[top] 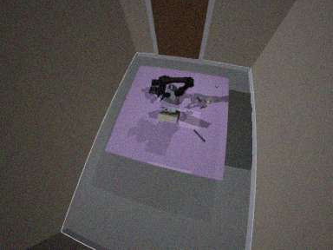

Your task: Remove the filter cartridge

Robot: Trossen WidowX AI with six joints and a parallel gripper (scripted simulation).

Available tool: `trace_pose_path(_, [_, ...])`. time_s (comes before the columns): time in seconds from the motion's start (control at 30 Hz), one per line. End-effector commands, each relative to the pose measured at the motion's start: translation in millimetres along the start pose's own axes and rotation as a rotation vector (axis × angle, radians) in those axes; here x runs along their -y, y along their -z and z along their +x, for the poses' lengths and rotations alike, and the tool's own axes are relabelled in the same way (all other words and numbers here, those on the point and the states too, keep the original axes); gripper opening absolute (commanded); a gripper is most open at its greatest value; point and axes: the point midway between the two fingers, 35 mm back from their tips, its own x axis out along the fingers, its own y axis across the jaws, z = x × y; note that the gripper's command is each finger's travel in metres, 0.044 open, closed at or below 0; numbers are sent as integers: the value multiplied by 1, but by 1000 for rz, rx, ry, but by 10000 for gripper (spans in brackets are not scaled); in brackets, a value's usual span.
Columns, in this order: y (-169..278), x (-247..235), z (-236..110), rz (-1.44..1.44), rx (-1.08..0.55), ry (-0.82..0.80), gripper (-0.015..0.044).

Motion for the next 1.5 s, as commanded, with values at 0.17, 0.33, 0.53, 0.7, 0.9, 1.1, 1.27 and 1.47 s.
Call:
trace_pose_path(0.17, [18,73,-13,353,-2,197,0])
trace_pose_path(0.33, [30,109,-22,545,19,304,0])
trace_pose_path(0.53, [43,141,-31,721,52,398,0])
trace_pose_path(0.7, [43,141,-31,721,52,398,0])
trace_pose_path(0.9, [60,154,-28,769,53,427,0])
trace_pose_path(1.1, [100,181,-19,888,56,496,0])
trace_pose_path(1.27, [136,198,-10,988,57,552,0])
trace_pose_path(1.47, [178,212,2,1109,57,616,0])
